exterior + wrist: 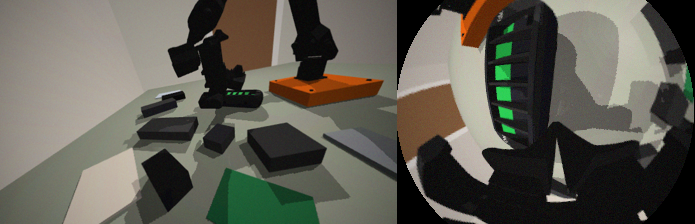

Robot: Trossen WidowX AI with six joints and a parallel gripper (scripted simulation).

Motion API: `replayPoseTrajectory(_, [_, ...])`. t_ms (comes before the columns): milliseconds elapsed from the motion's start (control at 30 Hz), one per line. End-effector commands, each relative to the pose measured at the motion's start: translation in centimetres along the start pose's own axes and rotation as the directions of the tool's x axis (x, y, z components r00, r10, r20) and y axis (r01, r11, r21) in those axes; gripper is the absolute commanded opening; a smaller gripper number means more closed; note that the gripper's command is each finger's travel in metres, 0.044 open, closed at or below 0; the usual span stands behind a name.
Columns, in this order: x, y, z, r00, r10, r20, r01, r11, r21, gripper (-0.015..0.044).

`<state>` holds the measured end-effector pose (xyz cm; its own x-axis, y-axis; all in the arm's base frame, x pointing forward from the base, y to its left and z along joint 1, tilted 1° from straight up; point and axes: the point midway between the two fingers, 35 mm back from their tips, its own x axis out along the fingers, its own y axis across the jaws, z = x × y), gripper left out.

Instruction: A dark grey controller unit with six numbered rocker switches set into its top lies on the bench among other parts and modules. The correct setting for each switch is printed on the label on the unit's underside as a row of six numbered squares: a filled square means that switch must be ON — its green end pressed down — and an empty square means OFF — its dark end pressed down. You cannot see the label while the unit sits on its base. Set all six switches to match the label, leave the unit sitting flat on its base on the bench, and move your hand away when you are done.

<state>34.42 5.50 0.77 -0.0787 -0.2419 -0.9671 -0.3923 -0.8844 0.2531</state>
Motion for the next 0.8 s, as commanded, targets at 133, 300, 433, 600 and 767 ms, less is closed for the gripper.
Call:
replayPoseTrajectory(133, [0.6, 1.2, 0.2, 1.000, 0.017, 0.010, -0.017, 1.000, 0.001, 0.0000])
replayPoseTrajectory(300, [0.7, 1.6, 0.1, 1.000, 0.017, 0.010, -0.017, 1.000, 0.001, 0.0000])
replayPoseTrajectory(433, [0.8, 1.9, 0.1, 1.000, 0.018, 0.010, -0.018, 1.000, 0.001, 0.0000])
replayPoseTrajectory(600, [0.9, 2.2, 0.2, 1.000, 0.018, 0.010, -0.018, 1.000, 0.001, 0.0000])
replayPoseTrajectory(767, [1.0, 2.4, 0.2, 1.000, 0.018, 0.010, -0.018, 1.000, 0.001, 0.0000])
